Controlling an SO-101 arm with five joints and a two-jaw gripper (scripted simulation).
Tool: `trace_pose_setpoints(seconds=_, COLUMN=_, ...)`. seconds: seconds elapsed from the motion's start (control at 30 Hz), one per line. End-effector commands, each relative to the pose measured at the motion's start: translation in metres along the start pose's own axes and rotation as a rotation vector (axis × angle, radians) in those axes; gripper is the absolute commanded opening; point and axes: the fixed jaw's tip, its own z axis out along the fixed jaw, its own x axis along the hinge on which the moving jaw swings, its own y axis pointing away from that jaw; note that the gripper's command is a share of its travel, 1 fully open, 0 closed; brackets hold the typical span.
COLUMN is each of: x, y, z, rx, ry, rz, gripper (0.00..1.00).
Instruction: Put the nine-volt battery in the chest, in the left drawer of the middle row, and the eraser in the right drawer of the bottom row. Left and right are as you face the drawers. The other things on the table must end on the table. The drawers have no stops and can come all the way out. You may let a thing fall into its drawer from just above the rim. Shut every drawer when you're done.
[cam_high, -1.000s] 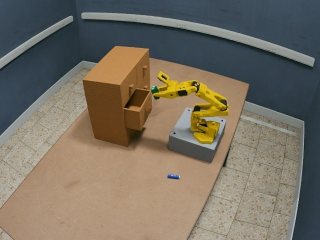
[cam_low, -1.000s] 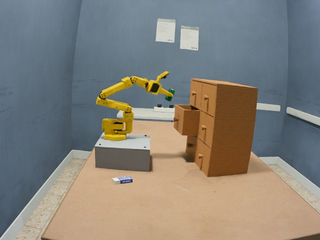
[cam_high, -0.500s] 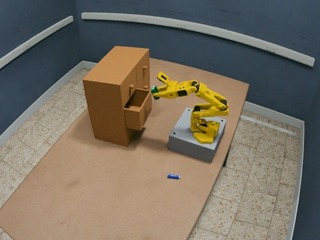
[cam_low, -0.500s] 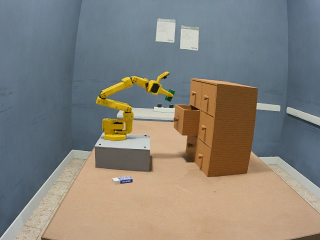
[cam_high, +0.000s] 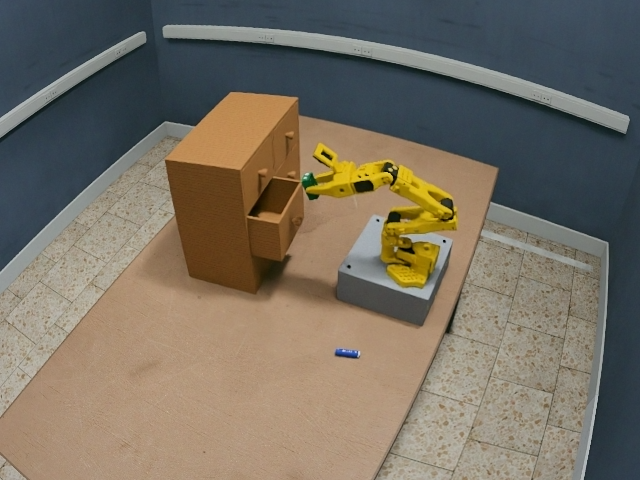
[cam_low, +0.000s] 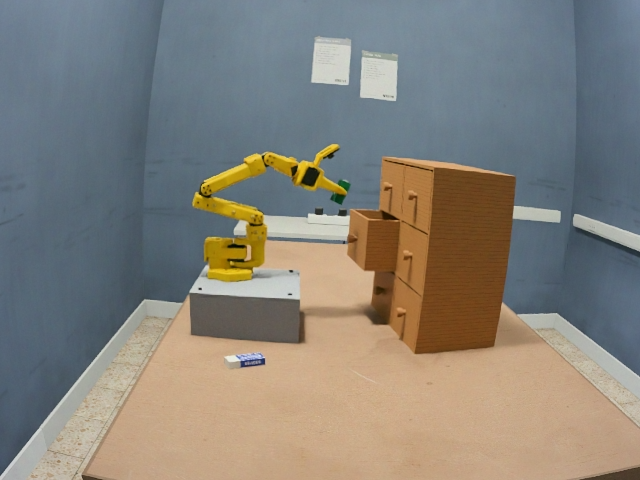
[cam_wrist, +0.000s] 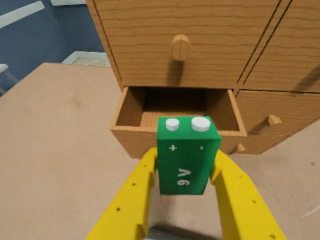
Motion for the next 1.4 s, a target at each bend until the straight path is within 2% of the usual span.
trace_pose_setpoints(seconds=0.0, x=-0.0071, y=-0.001, z=-0.0015, rx=0.004, ry=-0.033, rz=-0.004, gripper=0.0)
trace_pose_setpoints(seconds=1.37, x=-0.0084, y=0.0, z=-0.0033, rx=0.0, ry=-0.033, rz=-0.006, gripper=0.0)
